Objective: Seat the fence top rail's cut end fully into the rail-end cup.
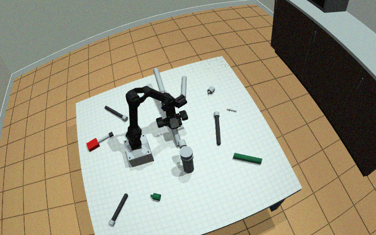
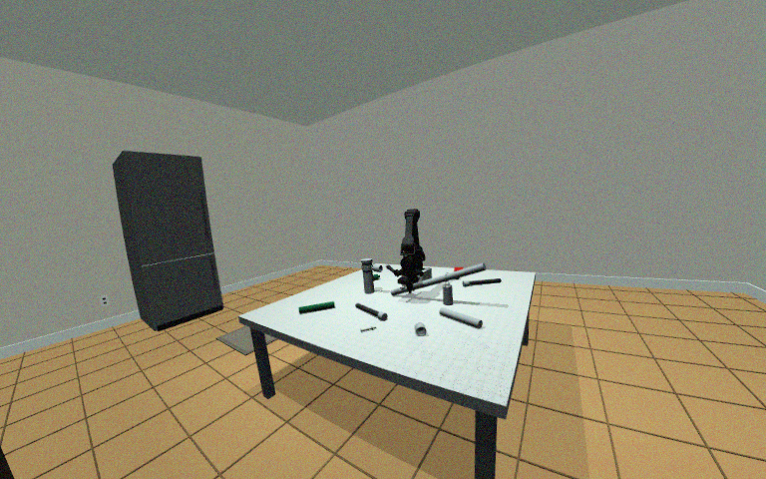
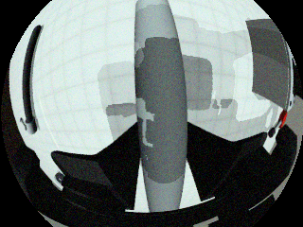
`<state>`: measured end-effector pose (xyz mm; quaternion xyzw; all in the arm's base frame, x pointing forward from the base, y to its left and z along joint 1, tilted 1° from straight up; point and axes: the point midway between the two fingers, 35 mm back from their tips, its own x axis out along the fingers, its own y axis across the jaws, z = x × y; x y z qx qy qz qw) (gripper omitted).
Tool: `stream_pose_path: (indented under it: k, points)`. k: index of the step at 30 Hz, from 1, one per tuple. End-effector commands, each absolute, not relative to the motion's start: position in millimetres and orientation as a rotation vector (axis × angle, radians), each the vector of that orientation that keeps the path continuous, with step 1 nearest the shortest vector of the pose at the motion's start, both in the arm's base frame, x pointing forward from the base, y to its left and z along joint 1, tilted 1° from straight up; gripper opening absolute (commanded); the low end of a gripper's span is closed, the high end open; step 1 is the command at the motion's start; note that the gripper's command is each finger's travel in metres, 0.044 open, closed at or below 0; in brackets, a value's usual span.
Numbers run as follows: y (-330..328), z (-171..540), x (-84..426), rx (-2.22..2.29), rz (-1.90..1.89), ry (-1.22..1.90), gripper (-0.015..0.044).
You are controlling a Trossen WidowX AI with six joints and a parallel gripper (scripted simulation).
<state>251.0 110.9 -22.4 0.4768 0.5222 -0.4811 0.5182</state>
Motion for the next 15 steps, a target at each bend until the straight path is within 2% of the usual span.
stream_pose_path:
  k: [1, 15]
  points:
    - [109.1, -14.8, 252.9, 1.130, -1.158, 1.233, 0.0000]
    - [73.9, 53.2, 256.8, 0.900, -1.282, 0.987, 0.0000]
